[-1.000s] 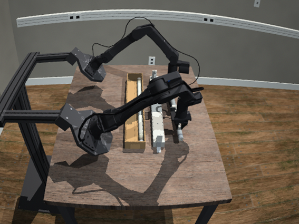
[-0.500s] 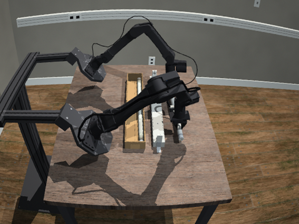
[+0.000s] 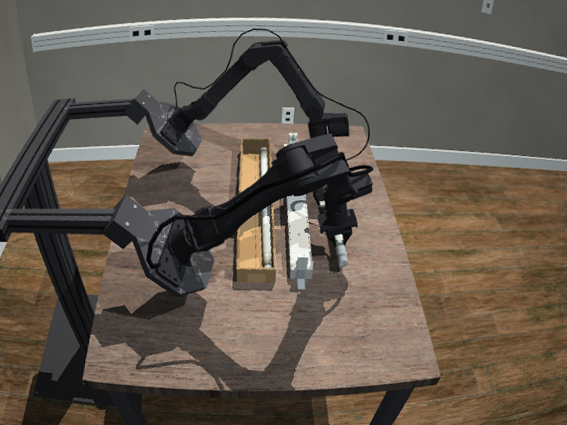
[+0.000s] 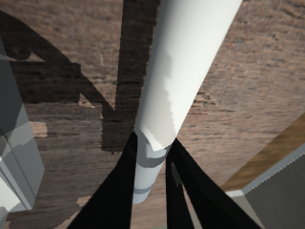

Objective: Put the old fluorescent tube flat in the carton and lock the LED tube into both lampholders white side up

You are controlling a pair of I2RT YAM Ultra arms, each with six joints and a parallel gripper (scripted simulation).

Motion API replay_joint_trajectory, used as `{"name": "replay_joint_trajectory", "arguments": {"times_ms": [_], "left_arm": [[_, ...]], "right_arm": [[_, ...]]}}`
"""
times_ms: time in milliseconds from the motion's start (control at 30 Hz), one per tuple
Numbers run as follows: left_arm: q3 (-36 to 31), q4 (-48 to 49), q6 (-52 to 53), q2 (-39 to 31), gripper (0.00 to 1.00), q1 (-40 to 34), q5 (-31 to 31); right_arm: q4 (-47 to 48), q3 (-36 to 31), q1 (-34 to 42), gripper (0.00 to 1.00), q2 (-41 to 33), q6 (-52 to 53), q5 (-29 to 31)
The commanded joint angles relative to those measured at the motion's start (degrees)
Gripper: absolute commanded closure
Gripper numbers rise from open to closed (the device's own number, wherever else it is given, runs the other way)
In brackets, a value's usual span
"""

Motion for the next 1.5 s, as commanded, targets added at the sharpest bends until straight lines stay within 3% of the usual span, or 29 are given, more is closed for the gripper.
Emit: {"name": "replay_joint_trajectory", "arguments": {"times_ms": [0,767,867,967,1467], "left_arm": [[-2.0,4.4,0.7,-2.9,0.89,-0.9,-0.9],[-10.8,16.6,1.6,-6.1,0.89,-1.6,-2.9],[-8.7,15.8,1.5,-6.7,0.89,-1.1,-2.8],[-11.8,16.3,1.6,-6.0,0.89,-1.5,-2.8],[-14.2,21.5,1.9,-6.9,0.89,-1.9,-3.6]], "right_arm": [[4.5,-2.3,1.7,0.89,-2.5,-1.5,1.3],[18.2,-10.5,2.3,0.89,-4.5,-5.5,3.5],[17.4,-9.4,2.4,0.89,-4.8,-5.2,3.3],[17.8,-10.0,2.4,0.89,-4.4,-5.4,3.4],[23.9,-13.6,2.6,0.89,-4.9,-7.1,4.2]]}}
